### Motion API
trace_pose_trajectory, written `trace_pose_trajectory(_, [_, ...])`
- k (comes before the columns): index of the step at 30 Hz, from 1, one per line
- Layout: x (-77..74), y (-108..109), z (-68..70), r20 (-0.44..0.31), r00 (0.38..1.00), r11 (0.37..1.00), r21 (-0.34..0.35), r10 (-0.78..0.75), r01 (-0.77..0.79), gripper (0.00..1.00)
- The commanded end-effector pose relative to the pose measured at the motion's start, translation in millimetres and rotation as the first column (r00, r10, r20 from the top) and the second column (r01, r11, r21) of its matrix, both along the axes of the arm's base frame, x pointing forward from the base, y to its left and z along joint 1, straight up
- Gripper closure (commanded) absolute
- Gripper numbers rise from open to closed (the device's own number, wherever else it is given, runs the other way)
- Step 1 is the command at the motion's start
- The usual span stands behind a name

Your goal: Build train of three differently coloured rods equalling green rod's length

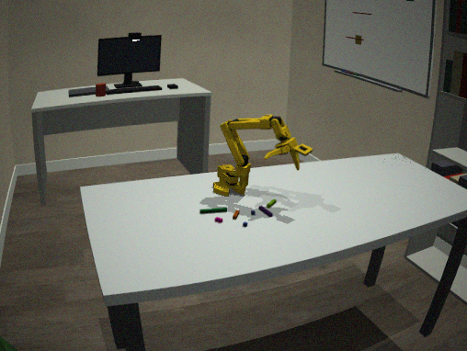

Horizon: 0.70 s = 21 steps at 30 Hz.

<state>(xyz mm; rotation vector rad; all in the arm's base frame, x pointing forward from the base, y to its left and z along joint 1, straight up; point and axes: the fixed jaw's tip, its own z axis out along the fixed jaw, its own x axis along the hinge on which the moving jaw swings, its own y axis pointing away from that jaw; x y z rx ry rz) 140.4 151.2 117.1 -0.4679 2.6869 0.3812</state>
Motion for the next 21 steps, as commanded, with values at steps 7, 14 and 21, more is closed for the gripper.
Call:
trace_pose_trajectory(7, [8.0, -2.4, 12.5, 0.092, 0.995, 0.999, 0.027, 0.04, -0.042, 0.0])
trace_pose_trajectory(14, [2.9, -8.5, -7.4, 0.023, 0.997, 0.996, -0.052, 0.068, -0.067, 0.0])
trace_pose_trajectory(21, [4.8, -12.3, -9.2, 0.044, 0.993, 0.992, -0.073, 0.106, -0.103, 0.0])
